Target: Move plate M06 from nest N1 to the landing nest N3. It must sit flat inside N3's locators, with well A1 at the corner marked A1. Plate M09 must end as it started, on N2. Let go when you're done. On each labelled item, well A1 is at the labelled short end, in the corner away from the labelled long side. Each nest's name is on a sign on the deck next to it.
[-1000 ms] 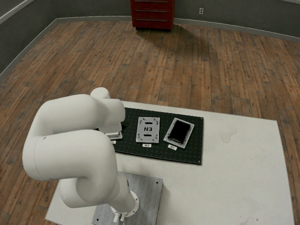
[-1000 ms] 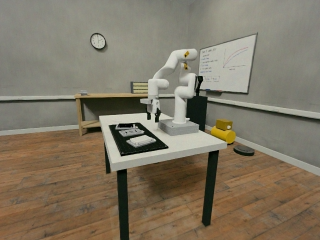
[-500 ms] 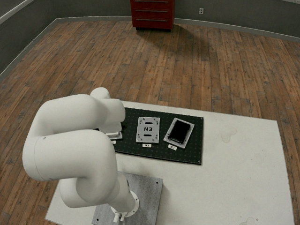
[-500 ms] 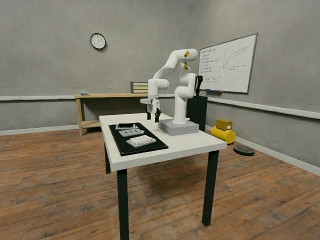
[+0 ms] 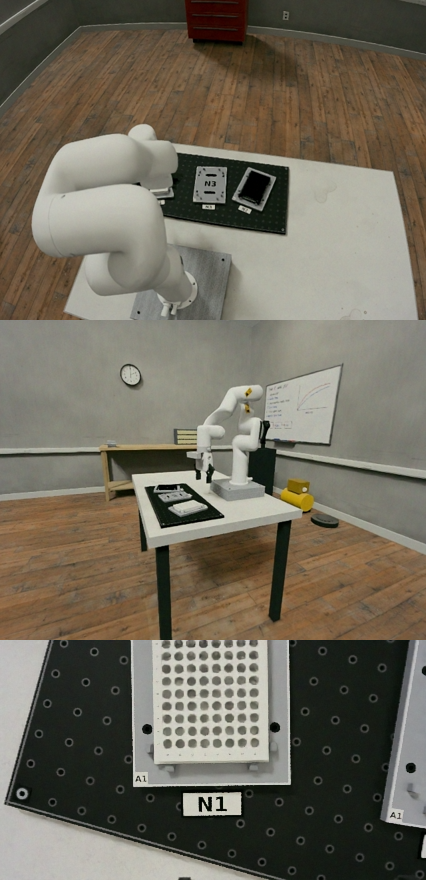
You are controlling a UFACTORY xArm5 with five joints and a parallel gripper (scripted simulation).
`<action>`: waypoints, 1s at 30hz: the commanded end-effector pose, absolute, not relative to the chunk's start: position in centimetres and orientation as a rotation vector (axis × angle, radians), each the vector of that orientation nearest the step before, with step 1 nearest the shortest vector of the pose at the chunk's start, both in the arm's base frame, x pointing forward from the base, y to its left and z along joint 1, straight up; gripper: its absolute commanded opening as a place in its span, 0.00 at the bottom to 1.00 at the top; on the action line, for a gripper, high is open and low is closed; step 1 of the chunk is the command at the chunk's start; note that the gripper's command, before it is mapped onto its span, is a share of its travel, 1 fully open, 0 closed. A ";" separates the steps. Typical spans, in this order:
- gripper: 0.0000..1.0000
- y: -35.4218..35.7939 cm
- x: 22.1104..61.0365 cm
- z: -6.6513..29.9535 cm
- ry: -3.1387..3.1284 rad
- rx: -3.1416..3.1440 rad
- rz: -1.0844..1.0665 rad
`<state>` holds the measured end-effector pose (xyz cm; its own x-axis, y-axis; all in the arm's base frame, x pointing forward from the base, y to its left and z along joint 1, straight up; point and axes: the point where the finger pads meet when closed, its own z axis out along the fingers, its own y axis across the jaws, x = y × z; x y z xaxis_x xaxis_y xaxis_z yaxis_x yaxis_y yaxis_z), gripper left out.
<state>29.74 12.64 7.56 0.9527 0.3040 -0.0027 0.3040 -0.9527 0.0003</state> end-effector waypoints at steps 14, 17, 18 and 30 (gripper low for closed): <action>1.00 15.4 34.0 7.6 0.484 3.112 -0.003; 1.00 16.3 35.3 7.6 0.484 3.112 -0.003; 1.00 16.5 35.7 7.6 0.484 3.112 -0.003; 1.00 19.3 39.8 7.7 0.484 3.112 -0.002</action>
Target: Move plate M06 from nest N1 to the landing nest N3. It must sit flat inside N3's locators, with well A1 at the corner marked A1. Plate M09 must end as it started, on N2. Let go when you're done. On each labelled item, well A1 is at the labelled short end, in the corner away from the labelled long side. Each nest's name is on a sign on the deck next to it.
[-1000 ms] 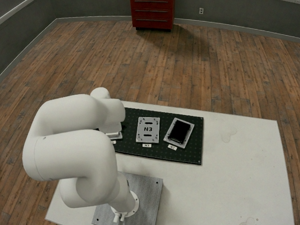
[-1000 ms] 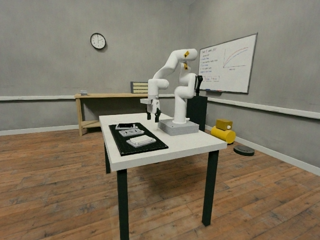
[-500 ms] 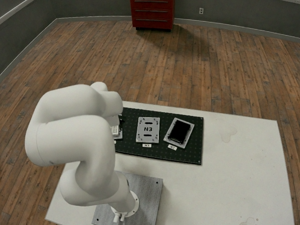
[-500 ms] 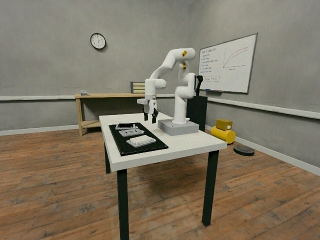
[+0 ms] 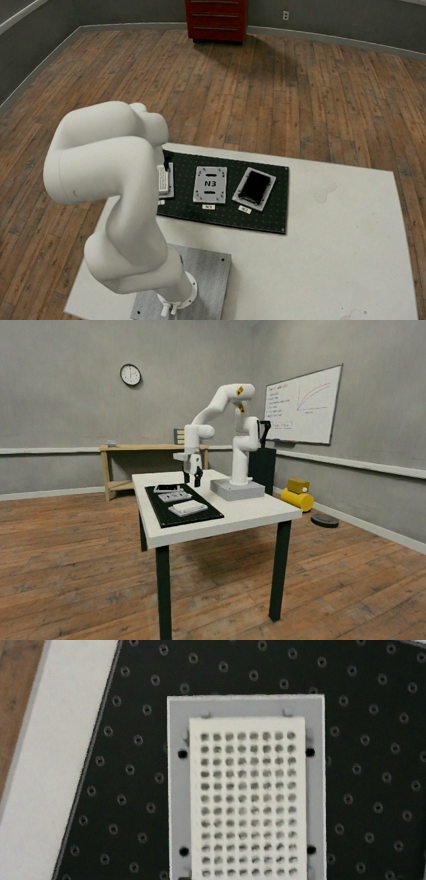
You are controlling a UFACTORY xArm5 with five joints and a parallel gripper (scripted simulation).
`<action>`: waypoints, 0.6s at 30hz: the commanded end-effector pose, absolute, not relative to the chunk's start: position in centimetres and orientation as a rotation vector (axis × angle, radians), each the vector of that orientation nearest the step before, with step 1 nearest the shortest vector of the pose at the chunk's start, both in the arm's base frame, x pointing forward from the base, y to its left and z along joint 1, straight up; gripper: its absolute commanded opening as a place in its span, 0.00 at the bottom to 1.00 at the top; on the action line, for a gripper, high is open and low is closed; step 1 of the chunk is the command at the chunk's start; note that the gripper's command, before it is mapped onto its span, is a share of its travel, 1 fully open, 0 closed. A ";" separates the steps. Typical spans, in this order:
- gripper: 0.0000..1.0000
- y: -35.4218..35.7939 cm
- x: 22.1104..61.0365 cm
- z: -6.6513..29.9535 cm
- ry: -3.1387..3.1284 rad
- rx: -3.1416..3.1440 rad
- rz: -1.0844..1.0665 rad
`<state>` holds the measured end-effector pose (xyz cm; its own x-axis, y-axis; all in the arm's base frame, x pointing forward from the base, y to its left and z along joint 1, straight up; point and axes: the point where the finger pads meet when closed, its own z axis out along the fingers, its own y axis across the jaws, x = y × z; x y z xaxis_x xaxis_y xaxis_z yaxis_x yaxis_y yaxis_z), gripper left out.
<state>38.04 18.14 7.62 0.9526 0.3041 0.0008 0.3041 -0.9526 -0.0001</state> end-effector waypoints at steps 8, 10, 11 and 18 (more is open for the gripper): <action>1.00 19.9 40.7 7.7 -0.482 -3.096 0.002; 1.00 19.9 40.7 7.7 -0.482 -3.096 0.002; 1.00 19.9 40.7 7.7 -0.482 -3.096 0.002; 1.00 19.9 40.7 7.7 -0.482 -3.096 0.002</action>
